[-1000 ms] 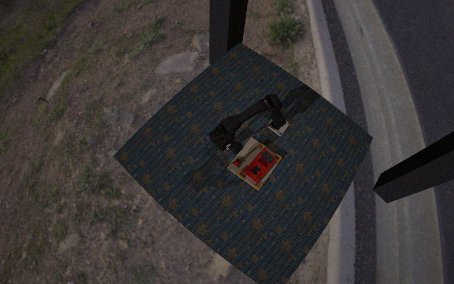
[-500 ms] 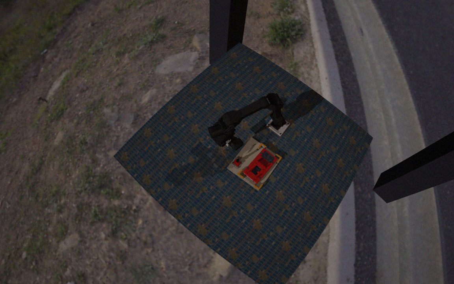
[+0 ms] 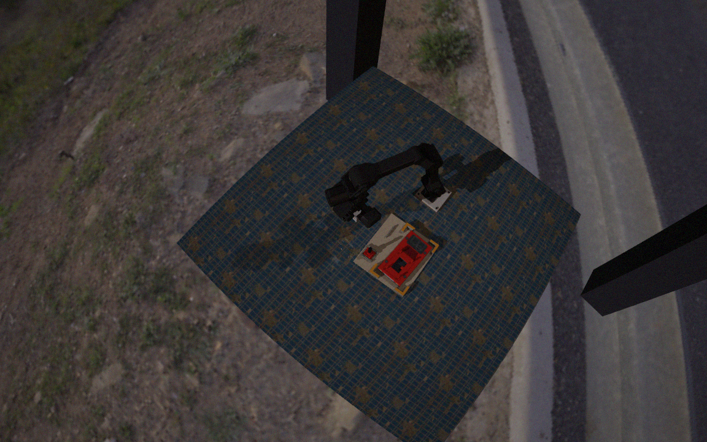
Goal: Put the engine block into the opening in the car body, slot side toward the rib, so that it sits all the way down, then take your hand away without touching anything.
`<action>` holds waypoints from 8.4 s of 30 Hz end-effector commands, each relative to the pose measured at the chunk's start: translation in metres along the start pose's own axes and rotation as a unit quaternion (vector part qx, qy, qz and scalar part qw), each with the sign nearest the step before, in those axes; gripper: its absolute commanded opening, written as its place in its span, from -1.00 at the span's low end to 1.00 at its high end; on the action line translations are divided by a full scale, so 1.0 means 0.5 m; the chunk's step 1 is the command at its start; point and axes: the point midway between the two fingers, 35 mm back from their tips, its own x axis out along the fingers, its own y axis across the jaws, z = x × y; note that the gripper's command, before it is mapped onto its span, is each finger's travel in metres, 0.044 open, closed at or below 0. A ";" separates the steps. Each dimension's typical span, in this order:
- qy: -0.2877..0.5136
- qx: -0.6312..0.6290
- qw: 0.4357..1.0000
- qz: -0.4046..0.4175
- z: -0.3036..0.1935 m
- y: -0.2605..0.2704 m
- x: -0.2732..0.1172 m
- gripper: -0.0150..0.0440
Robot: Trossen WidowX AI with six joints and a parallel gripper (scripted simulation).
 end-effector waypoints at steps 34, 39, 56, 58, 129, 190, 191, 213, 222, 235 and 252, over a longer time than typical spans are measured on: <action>-0.329 0.001 0.944 0.001 -0.036 -0.003 0.039 -0.49; -0.400 0.000 0.916 0.000 -0.046 -0.003 0.046 -0.49; -0.479 -0.003 0.878 -0.001 -0.059 -0.003 0.086 -0.49; -0.480 -0.003 0.878 -0.001 -0.059 -0.003 0.095 -0.49; -0.479 -0.003 0.878 0.000 -0.063 -0.003 0.273 -0.49; -0.490 -0.010 0.871 -0.003 -0.049 -0.004 0.262 0.84; -0.490 -0.010 0.871 -0.003 -0.049 -0.004 0.262 0.93; -0.478 -0.003 0.878 -0.001 -0.110 -0.004 0.195 1.00; -0.480 0.000 0.877 -0.003 -0.103 -0.008 0.197 1.00; -0.381 0.020 0.924 0.007 -0.056 -0.029 0.209 1.00; -0.123 0.004 0.992 0.007 -0.023 -0.019 0.179 1.00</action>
